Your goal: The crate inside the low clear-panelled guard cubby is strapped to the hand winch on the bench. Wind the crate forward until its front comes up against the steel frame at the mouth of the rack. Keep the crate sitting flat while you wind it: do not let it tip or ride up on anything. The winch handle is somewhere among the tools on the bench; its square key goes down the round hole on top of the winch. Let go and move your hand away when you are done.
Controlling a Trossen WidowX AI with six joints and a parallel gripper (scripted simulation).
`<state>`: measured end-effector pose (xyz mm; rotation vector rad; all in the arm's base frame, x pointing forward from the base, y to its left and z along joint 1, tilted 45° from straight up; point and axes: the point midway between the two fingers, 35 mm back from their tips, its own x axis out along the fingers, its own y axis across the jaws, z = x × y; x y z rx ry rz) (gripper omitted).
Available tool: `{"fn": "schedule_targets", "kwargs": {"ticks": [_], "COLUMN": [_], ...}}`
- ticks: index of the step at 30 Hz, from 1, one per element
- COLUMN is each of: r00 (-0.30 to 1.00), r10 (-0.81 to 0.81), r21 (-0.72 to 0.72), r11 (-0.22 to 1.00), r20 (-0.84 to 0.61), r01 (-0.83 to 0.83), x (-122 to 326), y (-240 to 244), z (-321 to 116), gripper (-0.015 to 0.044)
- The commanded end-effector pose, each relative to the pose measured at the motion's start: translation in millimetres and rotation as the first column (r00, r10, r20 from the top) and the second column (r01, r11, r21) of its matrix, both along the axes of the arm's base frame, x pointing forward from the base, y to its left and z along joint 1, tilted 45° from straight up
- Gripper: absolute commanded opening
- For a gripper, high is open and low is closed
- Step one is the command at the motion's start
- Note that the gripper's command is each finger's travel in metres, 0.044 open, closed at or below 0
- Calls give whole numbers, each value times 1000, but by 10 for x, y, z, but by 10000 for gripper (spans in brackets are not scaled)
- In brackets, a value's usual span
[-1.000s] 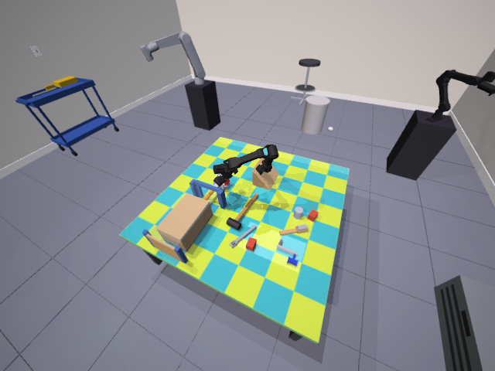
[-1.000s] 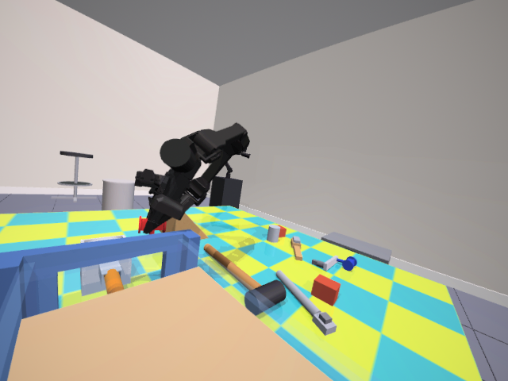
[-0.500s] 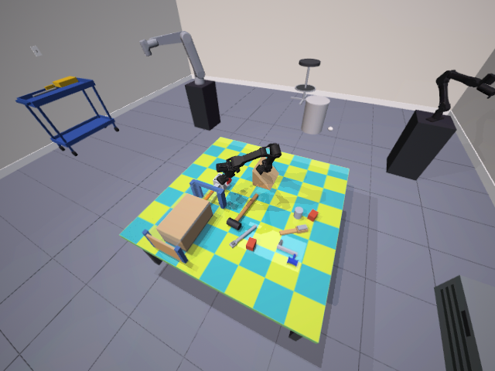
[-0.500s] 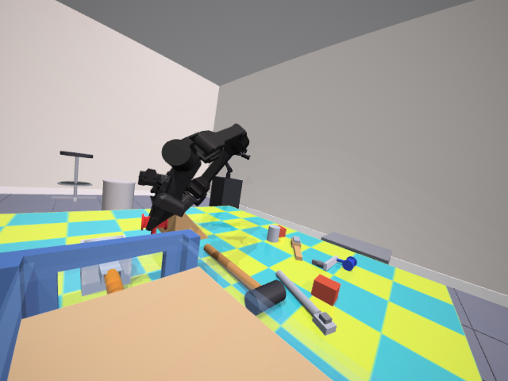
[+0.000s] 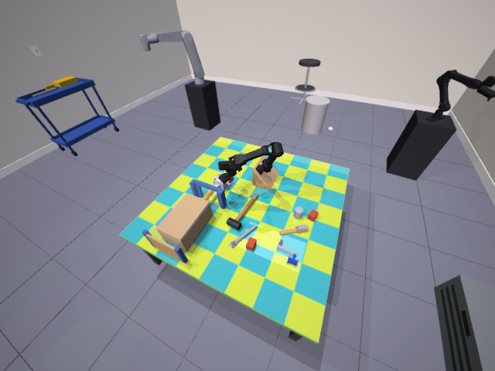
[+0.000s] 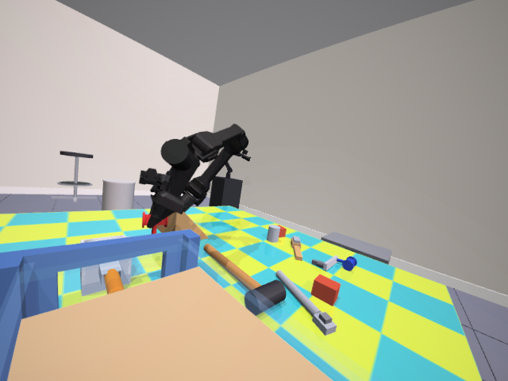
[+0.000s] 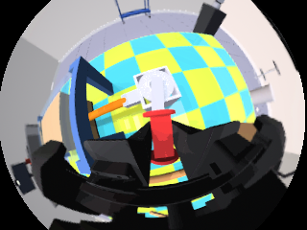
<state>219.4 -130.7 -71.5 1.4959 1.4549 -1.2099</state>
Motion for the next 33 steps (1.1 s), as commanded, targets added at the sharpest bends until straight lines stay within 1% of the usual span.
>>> {"fn": "schedule_targets", "kwargs": {"ticks": [1, 33], "r00": [999, 999], "r10": [-4, -4], "r21": [8, 6], "r11": [1000, 1000], "r20": [-42, -45], "r01": [4, 4], "x": [-212, -704], "y": [21, -93], "z": [1, -78], "gripper": [0, 0]}}
